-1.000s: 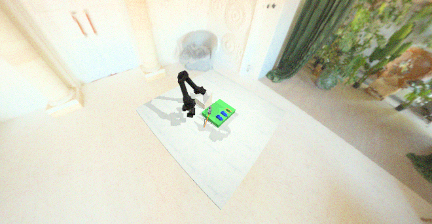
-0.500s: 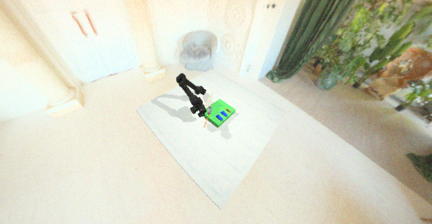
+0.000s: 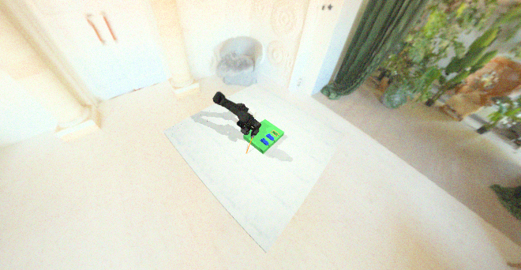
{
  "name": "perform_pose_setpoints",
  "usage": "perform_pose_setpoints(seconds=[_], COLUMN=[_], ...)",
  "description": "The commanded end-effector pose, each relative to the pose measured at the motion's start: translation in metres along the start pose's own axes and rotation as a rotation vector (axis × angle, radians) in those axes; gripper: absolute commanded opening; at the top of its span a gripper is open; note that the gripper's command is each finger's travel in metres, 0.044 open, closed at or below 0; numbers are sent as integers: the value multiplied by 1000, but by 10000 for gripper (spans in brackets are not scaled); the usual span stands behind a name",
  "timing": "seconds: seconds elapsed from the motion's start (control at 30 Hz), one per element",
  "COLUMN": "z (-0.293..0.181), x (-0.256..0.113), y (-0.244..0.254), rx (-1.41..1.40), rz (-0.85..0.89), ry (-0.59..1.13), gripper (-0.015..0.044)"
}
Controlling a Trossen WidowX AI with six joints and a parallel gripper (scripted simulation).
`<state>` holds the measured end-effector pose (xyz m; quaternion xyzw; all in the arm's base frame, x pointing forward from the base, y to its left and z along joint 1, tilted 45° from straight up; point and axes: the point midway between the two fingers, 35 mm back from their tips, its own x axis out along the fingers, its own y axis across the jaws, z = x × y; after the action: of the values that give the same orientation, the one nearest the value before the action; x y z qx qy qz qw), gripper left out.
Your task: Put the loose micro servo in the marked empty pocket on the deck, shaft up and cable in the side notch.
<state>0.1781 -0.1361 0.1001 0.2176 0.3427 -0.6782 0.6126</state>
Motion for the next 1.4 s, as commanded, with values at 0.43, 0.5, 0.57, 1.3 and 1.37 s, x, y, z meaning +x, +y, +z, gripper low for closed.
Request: perform_pose_setpoints(seconds=[0.43, 0.5, 0.57, 1.3, 1.37], z=[-43, -43, -43, -41, -41], x=[-27, -20, -11, 16, 16], y=[28, 29, 30, 32, 32], rx=[-363, -363, -363, -363, -363], rz=[93, 93, 93, 92, 92], ry=[-50, -50, -51, -53, -53], gripper=[440, 440, 440, 387, 335])
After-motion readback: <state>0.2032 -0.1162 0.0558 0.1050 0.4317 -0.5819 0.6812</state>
